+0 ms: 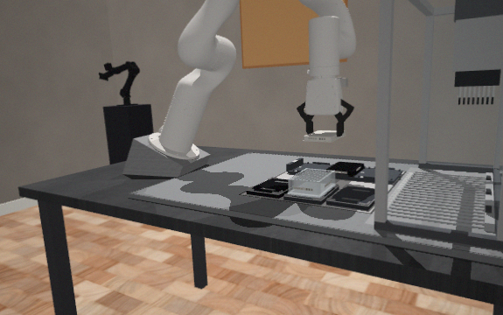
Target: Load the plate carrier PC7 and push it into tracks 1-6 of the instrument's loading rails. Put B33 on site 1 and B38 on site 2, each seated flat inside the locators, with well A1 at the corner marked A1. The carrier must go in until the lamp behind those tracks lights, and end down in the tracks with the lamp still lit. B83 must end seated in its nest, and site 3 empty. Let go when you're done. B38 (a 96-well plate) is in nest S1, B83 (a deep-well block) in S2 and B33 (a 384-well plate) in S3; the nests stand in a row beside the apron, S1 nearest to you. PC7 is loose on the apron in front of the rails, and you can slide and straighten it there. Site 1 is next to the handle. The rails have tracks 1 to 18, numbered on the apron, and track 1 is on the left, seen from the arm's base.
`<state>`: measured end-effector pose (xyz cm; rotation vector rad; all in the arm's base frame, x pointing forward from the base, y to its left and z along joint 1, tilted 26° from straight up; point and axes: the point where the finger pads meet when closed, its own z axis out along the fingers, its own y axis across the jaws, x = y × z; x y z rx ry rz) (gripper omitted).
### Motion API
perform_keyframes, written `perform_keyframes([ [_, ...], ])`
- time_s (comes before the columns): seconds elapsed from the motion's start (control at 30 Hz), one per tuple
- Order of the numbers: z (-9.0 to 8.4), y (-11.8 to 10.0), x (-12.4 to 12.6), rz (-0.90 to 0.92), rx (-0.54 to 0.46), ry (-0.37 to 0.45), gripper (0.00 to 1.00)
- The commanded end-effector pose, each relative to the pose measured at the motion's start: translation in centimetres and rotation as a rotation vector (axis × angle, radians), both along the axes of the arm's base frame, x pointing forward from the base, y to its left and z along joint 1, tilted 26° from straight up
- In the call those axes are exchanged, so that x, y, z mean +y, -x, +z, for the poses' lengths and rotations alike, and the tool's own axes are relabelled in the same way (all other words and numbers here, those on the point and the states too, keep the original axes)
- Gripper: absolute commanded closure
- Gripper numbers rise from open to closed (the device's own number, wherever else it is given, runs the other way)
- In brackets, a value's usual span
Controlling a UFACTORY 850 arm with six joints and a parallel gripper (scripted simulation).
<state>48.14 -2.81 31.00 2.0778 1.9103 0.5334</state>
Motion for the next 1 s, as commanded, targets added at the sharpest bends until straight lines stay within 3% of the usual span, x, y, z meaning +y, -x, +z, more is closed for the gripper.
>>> perform_keyframes([
  [0.0,-0.3,1.0,1.6,-0.003,0.001,0.005,1.00],
  [0.6,-2.1,5.2,8.0,-0.003,0.001,0.004,1.00],
  [0.97,-2.1,5.2,8.0,-0.003,0.001,0.004,1.00],
])
